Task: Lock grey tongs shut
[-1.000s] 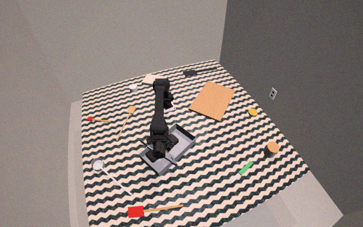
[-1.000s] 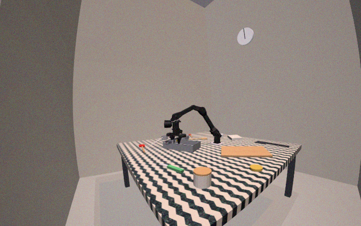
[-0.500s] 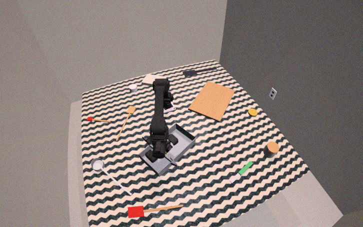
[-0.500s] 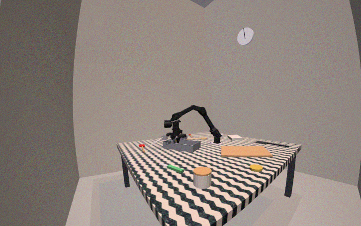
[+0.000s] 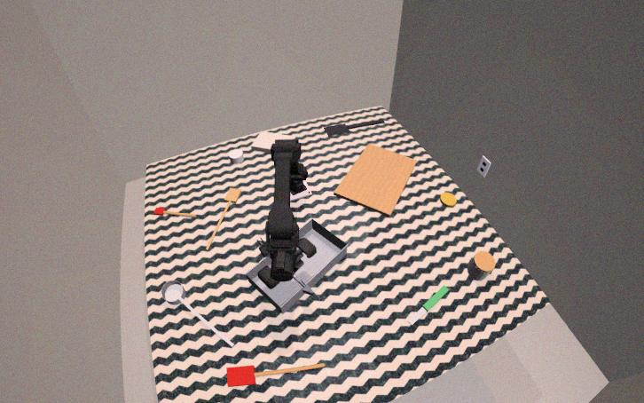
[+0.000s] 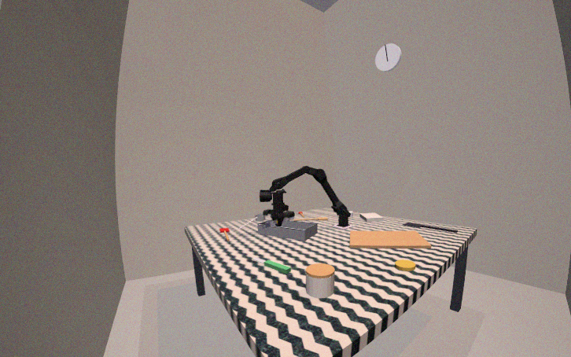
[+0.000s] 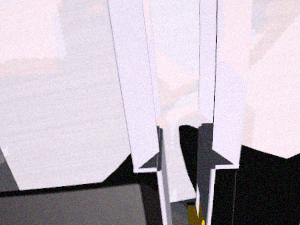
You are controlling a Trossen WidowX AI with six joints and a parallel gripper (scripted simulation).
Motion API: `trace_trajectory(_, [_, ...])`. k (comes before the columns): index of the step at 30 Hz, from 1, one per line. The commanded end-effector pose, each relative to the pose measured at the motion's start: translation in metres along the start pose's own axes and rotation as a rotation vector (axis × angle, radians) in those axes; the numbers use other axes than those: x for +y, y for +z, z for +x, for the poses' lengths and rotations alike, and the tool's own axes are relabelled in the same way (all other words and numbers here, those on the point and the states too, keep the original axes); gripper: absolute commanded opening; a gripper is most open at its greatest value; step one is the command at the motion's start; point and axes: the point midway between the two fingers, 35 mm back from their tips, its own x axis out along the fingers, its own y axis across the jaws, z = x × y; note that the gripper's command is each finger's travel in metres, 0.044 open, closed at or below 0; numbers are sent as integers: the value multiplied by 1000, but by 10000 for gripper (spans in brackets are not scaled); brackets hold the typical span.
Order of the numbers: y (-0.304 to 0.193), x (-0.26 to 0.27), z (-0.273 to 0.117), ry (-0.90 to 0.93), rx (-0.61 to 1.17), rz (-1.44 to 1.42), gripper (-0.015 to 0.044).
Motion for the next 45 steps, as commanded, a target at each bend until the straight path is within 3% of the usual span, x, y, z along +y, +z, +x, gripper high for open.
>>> trace_trajectory(1, [-1, -1, 0, -3, 3, -1, 15])
trace_trajectory(8, [-1, -1, 0, -3, 3, -1, -150])
trace_trajectory(15, [-3, 2, -20, 2, 7, -1, -150])
trace_trajectory(24, [0, -1, -124, 26, 30, -3, -150])
trace_trajectory(37, [0, -2, -125, 26, 29, -22, -150])
trace_trajectory(45, [-12, -16, -125, 26, 27, -307, -150])
